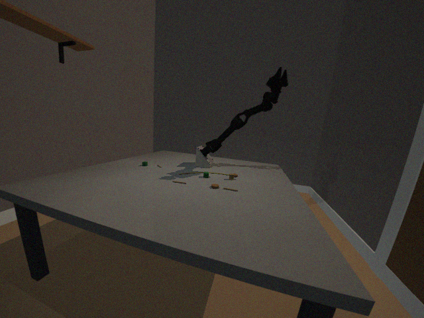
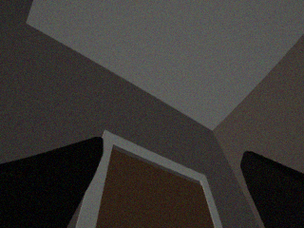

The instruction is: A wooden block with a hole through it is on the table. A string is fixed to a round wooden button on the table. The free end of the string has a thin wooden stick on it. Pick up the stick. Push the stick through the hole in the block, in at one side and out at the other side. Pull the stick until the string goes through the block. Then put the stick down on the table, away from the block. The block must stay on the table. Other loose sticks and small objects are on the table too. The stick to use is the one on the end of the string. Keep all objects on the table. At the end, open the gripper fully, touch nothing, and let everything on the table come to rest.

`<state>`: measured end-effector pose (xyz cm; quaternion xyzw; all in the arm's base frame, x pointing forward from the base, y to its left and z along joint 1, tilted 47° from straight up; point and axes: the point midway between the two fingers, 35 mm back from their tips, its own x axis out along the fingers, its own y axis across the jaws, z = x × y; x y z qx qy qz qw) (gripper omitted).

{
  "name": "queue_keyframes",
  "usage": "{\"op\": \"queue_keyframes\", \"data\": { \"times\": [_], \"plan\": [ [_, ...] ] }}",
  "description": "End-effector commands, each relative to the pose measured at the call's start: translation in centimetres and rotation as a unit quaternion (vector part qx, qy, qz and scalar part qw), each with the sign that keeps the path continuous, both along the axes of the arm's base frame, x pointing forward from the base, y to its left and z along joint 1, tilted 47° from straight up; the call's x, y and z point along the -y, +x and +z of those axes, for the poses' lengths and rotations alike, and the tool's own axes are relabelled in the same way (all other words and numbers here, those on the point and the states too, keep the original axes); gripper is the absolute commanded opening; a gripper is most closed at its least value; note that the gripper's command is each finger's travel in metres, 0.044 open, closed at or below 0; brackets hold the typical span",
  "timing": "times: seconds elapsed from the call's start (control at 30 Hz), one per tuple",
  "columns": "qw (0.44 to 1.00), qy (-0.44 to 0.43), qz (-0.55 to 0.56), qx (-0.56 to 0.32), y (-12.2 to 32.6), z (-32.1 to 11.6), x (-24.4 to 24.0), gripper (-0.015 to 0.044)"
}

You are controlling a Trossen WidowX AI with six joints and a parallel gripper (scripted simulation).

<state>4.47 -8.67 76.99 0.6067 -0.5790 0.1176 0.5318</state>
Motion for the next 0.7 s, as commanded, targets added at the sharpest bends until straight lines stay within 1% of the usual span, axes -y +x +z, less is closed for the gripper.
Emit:
{"op": "queue_keyframes", "data": {
  "times": [0.0,0.03,0.17,0.33,0.5,0.67],
  "plan": [
    [1.000,0.000,0.000,0.000,0.0,0.0,0.0,0.0426],
    [1.000,0.000,0.000,0.000,0.0,0.0,0.0,0.0440],
    [0.999,-0.007,-0.023,0.022,-1.7,0.3,-0.3,0.0440],
    [0.989,-0.039,-0.103,0.097,-7.7,1.0,-2.3,0.0440],
    [0.964,-0.082,-0.186,0.172,-13.4,0.9,-6.2,0.0440],
    [0.924,-0.136,-0.264,0.241,-17.8,-0.1,-11.6,0.0440]
  ]
}}
